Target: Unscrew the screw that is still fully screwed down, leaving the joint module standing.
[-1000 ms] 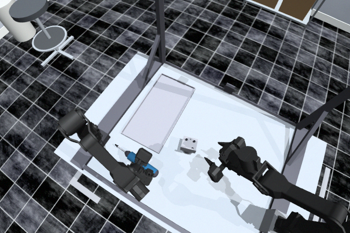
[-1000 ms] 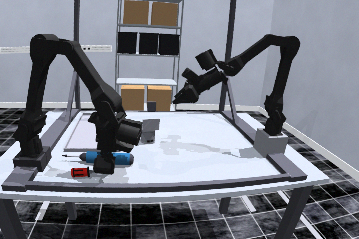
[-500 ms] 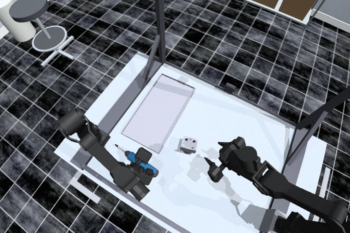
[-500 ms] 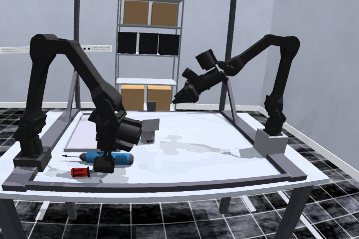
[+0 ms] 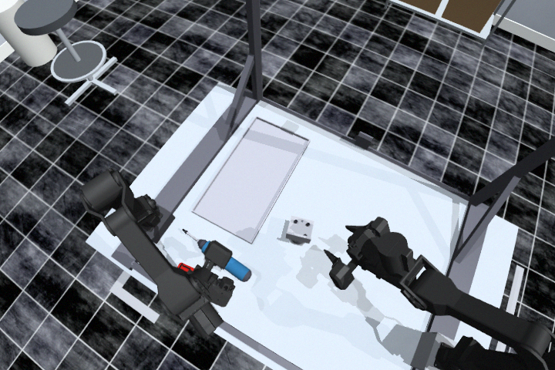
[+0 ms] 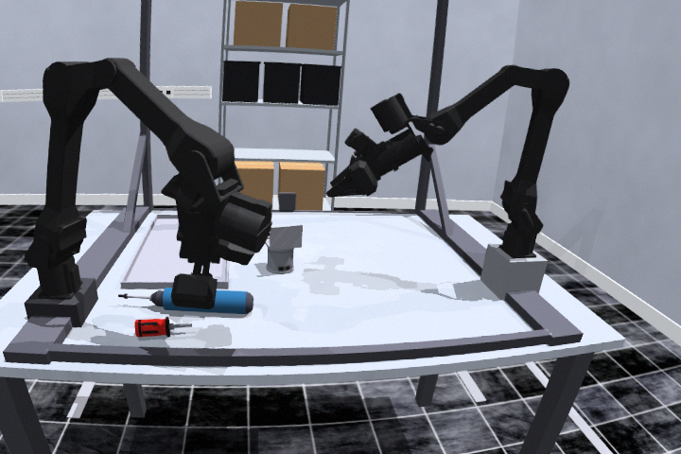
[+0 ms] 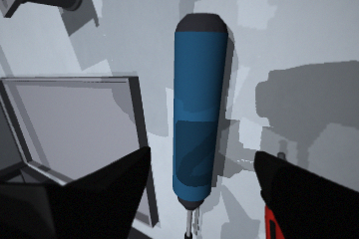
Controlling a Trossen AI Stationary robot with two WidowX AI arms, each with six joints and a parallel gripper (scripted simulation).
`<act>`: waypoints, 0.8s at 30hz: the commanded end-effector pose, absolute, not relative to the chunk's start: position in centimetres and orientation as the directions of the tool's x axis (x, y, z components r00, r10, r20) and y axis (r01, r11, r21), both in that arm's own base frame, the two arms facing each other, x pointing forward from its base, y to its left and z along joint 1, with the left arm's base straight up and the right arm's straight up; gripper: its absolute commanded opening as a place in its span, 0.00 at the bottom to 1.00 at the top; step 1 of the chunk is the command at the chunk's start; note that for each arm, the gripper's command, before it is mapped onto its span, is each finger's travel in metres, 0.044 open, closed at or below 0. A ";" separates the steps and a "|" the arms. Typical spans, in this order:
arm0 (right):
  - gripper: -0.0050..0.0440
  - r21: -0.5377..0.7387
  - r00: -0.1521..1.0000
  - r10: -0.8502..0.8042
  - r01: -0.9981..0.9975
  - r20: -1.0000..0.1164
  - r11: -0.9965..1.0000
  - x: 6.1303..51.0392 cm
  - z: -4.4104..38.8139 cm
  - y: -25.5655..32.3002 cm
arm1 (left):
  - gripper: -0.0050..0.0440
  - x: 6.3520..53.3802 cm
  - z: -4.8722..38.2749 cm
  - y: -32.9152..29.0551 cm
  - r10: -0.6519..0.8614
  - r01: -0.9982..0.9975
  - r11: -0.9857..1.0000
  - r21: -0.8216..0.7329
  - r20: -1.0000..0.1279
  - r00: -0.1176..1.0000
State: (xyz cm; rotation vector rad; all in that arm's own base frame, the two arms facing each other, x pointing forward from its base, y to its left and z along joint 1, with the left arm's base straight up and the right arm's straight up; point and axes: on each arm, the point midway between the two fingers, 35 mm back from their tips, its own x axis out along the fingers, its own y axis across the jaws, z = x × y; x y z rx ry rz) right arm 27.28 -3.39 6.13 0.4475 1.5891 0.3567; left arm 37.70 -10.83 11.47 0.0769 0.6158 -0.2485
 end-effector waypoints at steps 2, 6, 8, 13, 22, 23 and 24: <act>0.72 0.479 -0.014 0.480 0.045 -0.877 0.877 27.9 7.2 -3.5 | 0.92 38.0 12.6 -10.9 -0.211 0.253 0.967 -0.001 -0.556 0.804; 0.72 0.481 -0.021 0.483 0.051 -0.876 0.875 27.6 7.0 -3.4 | 0.92 38.0 12.6 -10.9 -0.211 0.253 0.967 -0.001 -0.556 0.804; 0.72 0.481 -0.021 0.483 0.051 -0.876 0.875 27.6 7.0 -3.4 | 0.92 38.0 12.6 -10.9 -0.211 0.253 0.967 -0.001 -0.556 0.804; 0.72 0.481 -0.021 0.483 0.051 -0.876 0.875 27.6 7.0 -3.4 | 0.92 38.0 12.6 -10.9 -0.211 0.253 0.967 -0.001 -0.556 0.804; 0.72 0.481 -0.021 0.483 0.051 -0.876 0.875 27.6 7.0 -3.4 | 0.92 38.0 12.6 -10.9 -0.211 0.253 0.967 -0.001 -0.556 0.804; 0.72 0.481 -0.021 0.483 0.051 -0.876 0.875 27.6 7.0 -3.4 | 0.92 38.0 12.6 -10.9 -0.211 0.253 0.967 -0.001 -0.556 0.804; 0.72 0.481 -0.021 0.483 0.051 -0.876 0.875 27.6 7.0 -3.4 | 0.92 38.0 12.6 -10.9 -0.211 0.253 0.967 -0.001 -0.556 0.804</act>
